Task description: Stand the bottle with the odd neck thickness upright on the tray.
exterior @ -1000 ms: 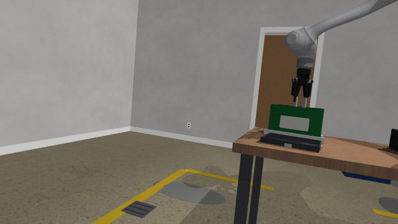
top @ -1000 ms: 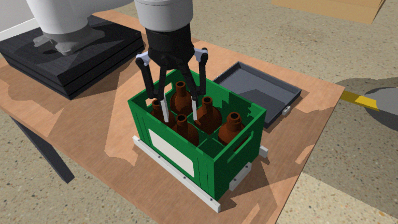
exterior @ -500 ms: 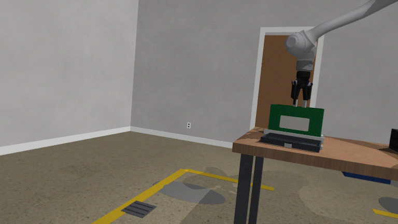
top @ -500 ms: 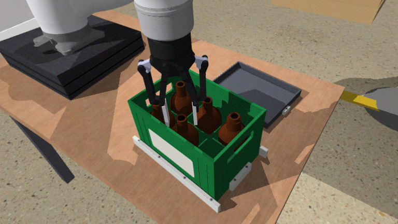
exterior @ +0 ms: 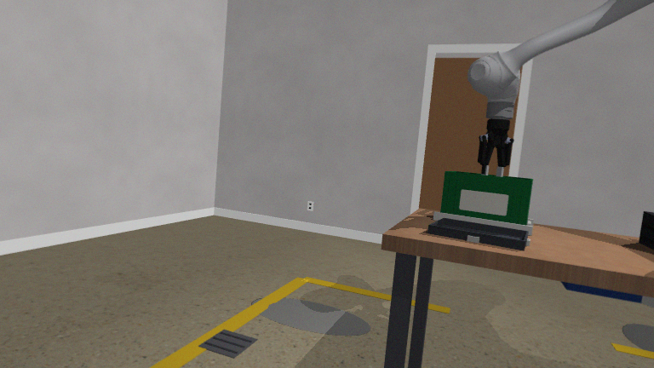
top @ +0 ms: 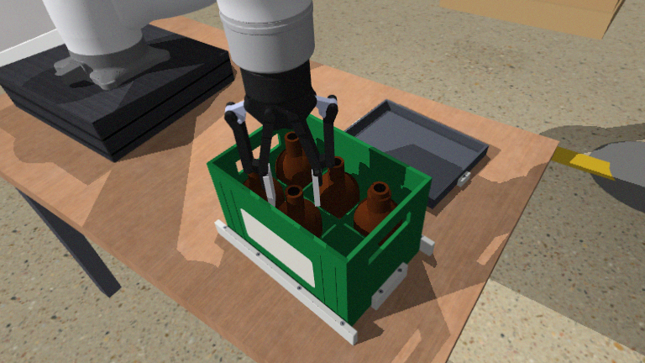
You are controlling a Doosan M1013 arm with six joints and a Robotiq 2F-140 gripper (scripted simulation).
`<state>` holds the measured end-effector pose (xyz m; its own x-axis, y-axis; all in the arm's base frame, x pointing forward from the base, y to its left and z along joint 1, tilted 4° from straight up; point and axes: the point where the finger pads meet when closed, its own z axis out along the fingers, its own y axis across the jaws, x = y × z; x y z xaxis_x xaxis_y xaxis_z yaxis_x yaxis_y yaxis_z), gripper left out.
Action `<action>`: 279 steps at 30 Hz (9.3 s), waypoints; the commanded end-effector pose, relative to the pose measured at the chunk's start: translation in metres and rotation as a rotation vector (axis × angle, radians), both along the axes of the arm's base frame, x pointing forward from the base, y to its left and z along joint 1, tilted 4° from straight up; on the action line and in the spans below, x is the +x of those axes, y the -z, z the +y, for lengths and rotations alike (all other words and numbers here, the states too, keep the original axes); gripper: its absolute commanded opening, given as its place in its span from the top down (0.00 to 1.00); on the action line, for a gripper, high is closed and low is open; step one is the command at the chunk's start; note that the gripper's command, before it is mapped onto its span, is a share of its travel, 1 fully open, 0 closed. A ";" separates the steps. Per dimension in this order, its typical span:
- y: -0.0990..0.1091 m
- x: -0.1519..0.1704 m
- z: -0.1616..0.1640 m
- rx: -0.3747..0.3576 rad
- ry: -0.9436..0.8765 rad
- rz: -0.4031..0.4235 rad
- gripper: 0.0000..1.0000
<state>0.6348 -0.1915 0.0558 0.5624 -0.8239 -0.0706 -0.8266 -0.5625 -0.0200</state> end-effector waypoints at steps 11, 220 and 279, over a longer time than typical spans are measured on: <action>0.000 0.000 0.000 0.000 0.000 0.000 0.62; -0.085 0.002 -0.006 0.000 0.000 0.000 1.00; -0.090 0.024 0.075 0.000 0.000 0.000 0.62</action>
